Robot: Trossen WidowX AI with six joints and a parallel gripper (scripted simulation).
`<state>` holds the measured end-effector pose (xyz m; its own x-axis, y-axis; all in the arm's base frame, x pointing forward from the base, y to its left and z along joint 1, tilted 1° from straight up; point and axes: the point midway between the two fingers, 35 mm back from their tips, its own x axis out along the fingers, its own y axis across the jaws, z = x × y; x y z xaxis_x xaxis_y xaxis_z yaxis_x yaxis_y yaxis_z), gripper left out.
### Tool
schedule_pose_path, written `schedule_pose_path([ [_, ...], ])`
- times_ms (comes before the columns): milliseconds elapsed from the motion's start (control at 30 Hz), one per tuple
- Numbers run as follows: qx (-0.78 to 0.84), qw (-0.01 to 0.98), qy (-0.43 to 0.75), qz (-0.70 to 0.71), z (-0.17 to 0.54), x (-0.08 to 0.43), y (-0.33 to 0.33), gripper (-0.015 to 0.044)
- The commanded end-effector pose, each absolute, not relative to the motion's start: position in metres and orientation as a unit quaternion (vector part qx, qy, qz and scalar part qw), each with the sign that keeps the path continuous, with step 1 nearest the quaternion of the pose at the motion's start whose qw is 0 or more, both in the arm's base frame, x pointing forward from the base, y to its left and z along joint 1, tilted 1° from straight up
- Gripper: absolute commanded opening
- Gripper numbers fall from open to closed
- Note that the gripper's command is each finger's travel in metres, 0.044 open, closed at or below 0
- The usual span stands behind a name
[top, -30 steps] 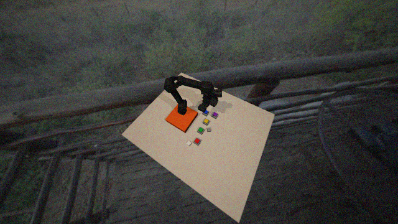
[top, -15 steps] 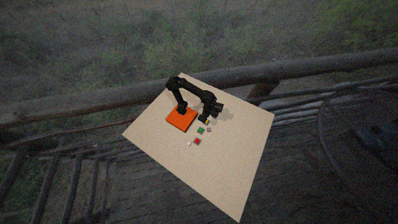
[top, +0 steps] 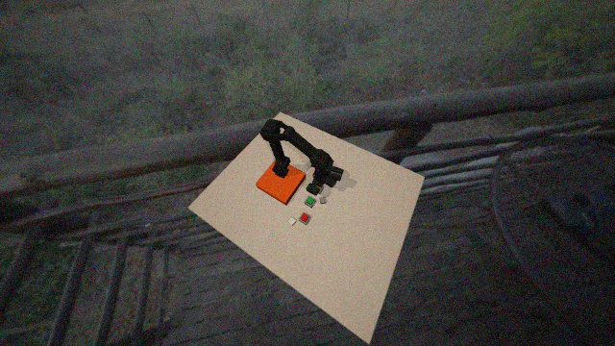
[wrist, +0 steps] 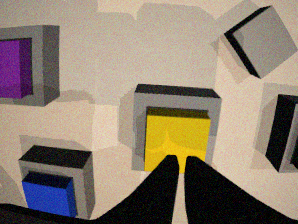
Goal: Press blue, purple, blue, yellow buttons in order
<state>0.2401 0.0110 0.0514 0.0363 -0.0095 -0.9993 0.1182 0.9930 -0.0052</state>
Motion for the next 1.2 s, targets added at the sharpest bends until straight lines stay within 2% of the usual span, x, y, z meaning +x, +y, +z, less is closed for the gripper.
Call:
schedule_pose_path([
  [0, 0.039, 0.716, 0.696, -0.042, 0.043, 0.238, 0.011, 0.002],
  [533, 0.039, 0.716, 0.696, -0.042, 0.018, 0.238, 0.011, 0.002],
  [1167, 0.039, 0.717, 0.694, -0.044, 0.022, 0.24, 0.011, 0.002],
])
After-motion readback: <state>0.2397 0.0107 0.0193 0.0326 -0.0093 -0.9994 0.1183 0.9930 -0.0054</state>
